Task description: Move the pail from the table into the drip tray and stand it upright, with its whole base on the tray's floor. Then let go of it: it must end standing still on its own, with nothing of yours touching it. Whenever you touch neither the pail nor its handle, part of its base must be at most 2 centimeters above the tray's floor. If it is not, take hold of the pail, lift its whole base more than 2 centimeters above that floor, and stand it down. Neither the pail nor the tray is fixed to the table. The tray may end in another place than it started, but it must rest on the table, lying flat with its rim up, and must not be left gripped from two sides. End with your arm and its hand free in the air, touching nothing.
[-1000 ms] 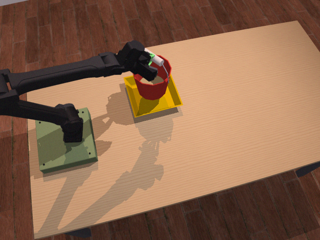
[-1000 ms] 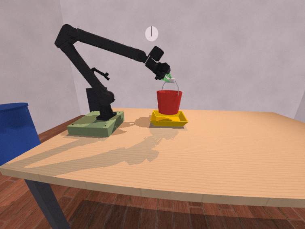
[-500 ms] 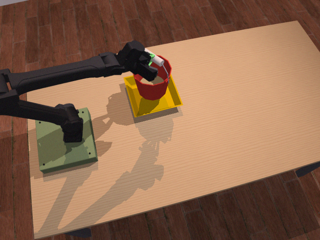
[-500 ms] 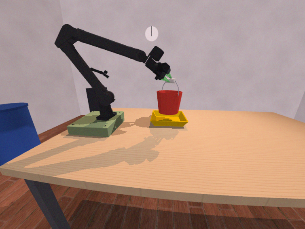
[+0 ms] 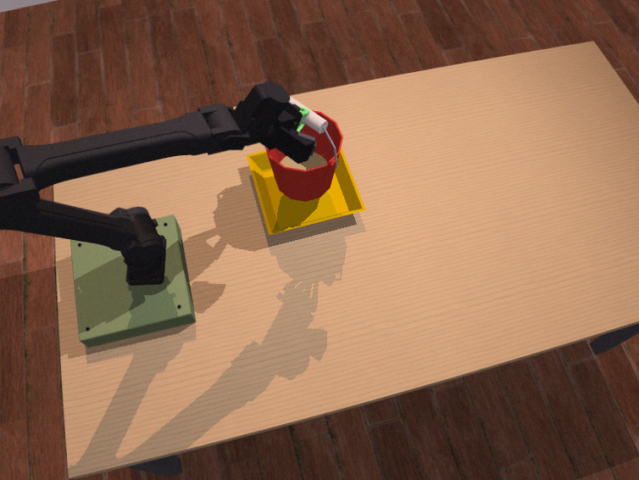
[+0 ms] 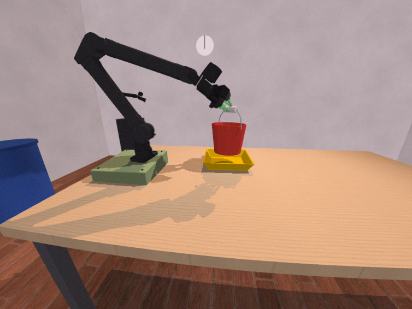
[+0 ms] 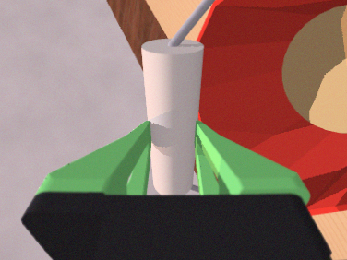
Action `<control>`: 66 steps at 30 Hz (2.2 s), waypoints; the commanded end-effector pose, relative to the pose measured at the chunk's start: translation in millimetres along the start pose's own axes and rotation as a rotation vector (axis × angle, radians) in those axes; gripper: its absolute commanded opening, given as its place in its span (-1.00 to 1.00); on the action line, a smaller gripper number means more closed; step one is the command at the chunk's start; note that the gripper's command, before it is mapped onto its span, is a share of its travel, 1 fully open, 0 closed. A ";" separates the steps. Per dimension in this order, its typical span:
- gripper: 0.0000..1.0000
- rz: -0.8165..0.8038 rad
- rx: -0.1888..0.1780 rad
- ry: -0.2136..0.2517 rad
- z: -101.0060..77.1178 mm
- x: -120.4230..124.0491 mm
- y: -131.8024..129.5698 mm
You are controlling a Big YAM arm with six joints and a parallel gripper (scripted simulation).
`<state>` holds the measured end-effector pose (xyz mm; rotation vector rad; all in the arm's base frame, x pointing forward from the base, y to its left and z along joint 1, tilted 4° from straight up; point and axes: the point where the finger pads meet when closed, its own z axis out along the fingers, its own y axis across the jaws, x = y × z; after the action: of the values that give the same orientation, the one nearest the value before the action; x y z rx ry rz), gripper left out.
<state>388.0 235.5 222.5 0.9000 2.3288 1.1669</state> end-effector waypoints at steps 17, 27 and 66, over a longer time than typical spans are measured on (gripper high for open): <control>-0.58 -0.041 -0.078 -0.027 -7.9 -9.1 36.4; -0.58 -0.039 -0.050 -0.025 -2.9 -8.2 29.0; -0.58 -0.044 0.011 -0.012 18.1 -2.7 11.3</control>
<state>392.2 235.5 180.2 0.9397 2.4132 1.0495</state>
